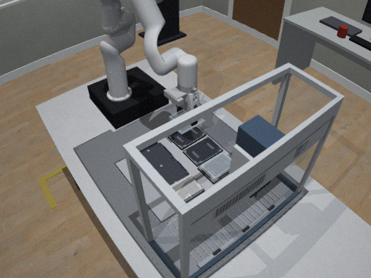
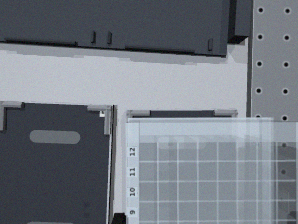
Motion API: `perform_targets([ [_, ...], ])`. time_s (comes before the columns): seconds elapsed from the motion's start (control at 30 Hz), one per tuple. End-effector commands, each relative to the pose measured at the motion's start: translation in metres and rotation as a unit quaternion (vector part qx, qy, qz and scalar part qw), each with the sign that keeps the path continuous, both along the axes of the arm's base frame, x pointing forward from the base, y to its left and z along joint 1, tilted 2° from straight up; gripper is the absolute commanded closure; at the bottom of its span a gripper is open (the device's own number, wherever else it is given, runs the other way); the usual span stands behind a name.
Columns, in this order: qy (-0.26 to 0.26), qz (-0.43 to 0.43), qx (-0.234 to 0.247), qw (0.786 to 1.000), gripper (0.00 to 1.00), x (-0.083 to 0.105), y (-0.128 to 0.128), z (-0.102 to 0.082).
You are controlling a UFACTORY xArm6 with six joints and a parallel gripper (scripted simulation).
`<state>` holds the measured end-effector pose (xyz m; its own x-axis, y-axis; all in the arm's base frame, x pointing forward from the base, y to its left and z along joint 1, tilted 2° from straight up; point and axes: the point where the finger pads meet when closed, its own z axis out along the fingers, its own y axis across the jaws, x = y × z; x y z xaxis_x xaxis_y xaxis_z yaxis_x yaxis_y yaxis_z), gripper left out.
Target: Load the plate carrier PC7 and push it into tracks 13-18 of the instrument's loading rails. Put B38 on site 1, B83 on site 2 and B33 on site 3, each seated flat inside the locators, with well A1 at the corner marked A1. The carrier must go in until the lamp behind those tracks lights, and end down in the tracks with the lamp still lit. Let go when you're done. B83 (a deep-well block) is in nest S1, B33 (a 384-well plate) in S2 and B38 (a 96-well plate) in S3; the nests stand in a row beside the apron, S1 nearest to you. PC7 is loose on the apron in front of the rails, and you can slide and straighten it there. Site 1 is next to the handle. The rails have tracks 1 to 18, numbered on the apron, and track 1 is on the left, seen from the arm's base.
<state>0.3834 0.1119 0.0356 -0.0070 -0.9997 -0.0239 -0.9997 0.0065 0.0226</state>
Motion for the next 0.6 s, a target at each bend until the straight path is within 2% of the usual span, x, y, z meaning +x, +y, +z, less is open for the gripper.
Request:
perform_targets([
  [0.0,-0.003,0.0,0.001,1.0,1.0,0.002,0.0,0.008],
  [0.57,-0.003,0.0,0.001,1.0,1.0,0.003,0.0,0.033],
])
